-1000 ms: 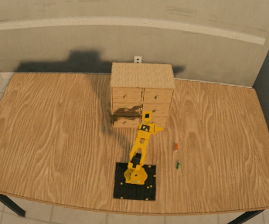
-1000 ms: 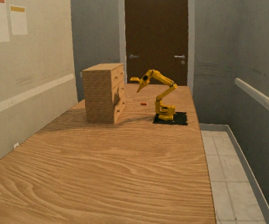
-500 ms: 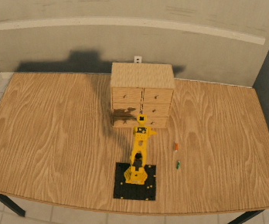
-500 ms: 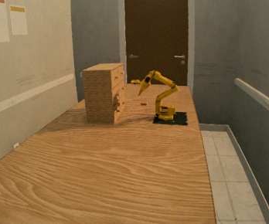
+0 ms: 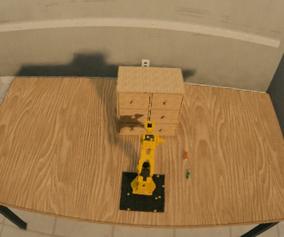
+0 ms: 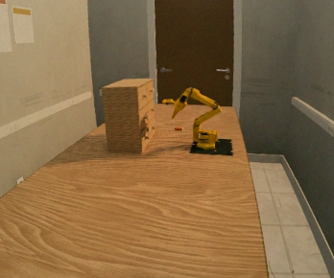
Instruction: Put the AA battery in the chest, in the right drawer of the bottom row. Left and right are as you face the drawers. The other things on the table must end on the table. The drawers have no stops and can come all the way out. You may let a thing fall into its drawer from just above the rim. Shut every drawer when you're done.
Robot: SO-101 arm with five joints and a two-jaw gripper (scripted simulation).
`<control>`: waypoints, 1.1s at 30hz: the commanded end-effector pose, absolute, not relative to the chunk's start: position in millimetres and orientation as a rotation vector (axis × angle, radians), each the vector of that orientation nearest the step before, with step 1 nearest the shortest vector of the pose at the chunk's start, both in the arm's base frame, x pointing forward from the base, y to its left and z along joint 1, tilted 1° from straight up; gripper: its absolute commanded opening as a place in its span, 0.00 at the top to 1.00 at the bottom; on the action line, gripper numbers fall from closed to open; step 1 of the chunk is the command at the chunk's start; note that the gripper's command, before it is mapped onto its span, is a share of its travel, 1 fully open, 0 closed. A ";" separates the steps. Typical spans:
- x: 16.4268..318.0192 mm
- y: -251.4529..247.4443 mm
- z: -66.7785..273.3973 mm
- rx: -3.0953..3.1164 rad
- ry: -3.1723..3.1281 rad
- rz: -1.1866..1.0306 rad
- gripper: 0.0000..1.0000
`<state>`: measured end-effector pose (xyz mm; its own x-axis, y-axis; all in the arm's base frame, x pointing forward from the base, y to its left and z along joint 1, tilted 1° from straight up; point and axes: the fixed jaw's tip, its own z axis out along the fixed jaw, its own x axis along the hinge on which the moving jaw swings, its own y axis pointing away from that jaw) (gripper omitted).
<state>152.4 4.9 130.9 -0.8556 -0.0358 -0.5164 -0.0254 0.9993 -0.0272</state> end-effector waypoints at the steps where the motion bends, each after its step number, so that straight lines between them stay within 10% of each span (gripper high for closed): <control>1: 149.5 6.3 128.0 -0.040 2.615 -0.018 0.50; 33: 190.0 -33.8 106.9 -0.333 2.185 -0.407 0.62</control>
<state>185.6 -27.7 108.0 -0.6401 -0.3291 -0.6942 -0.1097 0.9335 -0.3414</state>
